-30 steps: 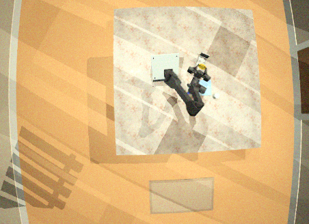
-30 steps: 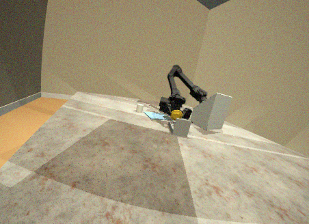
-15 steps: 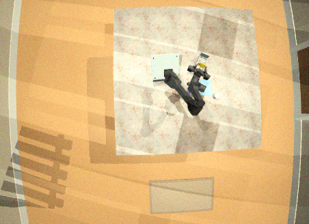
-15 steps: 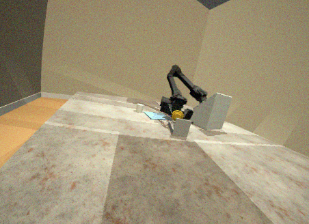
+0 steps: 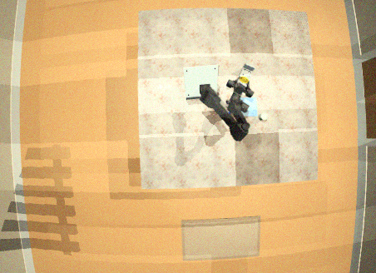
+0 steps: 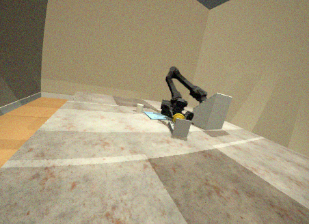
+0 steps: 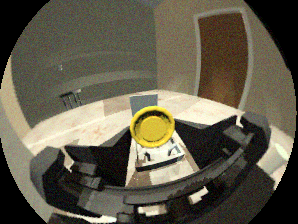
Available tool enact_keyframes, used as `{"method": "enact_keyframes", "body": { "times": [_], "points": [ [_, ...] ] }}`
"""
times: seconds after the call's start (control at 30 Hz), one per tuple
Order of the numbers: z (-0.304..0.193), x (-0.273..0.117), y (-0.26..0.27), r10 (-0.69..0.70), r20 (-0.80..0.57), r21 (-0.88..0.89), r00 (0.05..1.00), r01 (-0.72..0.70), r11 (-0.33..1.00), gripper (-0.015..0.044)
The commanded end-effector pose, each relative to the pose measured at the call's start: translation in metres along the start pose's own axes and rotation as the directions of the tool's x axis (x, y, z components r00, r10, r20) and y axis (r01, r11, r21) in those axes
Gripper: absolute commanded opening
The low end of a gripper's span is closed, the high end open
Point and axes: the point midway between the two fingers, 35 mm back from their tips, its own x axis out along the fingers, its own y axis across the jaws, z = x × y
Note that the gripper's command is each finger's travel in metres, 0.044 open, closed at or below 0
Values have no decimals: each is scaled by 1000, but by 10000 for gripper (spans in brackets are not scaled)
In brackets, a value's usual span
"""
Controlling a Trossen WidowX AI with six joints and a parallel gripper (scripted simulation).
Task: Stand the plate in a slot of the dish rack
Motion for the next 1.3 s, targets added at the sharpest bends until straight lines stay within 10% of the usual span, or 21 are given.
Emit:
{"method": "enact_keyframes", "body": {
  "times": [0.0,0.13,0.63,1.27],
  "points": [
    [0,0,-1,-2,-1,2,1000,2,1000,0],
    [0,0,-1,-2,-1,2,1000,2,1000,0],
    [0,0,-1,-2,0,-1,1000,2,1000,394],
    [97,-13,-20,50,20,56,999,-51,997,400]
  ]
}}
